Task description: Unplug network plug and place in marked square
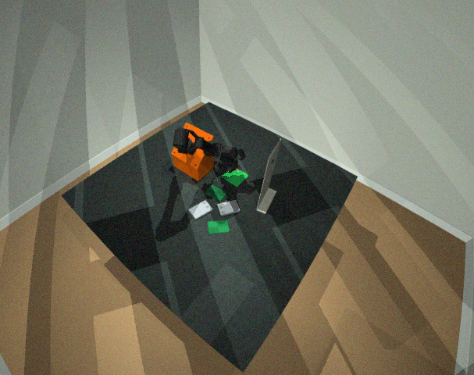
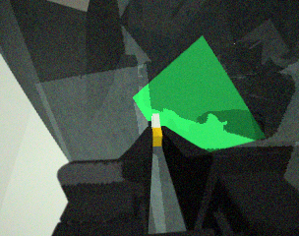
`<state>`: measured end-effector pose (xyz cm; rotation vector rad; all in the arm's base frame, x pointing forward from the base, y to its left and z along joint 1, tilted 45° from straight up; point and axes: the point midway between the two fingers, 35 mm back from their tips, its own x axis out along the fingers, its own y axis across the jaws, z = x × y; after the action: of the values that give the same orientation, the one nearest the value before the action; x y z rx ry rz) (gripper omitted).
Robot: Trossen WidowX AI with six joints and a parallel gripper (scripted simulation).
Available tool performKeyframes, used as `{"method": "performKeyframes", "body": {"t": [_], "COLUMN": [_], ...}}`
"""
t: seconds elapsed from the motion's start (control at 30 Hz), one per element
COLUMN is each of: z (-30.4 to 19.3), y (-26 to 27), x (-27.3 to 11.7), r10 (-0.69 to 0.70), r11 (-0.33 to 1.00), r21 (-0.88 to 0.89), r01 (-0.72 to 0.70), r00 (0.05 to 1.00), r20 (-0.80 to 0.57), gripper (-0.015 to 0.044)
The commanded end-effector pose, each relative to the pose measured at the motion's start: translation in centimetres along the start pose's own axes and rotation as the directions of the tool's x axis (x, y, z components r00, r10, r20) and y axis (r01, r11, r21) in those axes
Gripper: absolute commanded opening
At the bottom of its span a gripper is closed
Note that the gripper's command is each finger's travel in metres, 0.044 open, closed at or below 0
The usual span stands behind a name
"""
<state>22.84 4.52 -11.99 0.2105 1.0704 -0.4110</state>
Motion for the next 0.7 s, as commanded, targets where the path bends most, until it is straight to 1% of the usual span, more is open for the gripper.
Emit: {"method": "performKeyframes", "body": {"t": [0.0, 0.67], "z": [-0.2, -0.2], "y": [-0.3, -1.4], "x": [0.3, 1.9], "r10": [-0.001, -0.002], "r11": [1.000, 1.000], "r21": [-0.007, -0.007], "r01": [0.001, 0.002], "r00": [1.000, 1.000], "r20": [-0.009, -0.009], "gripper": [0.0000, 0.0000]}}
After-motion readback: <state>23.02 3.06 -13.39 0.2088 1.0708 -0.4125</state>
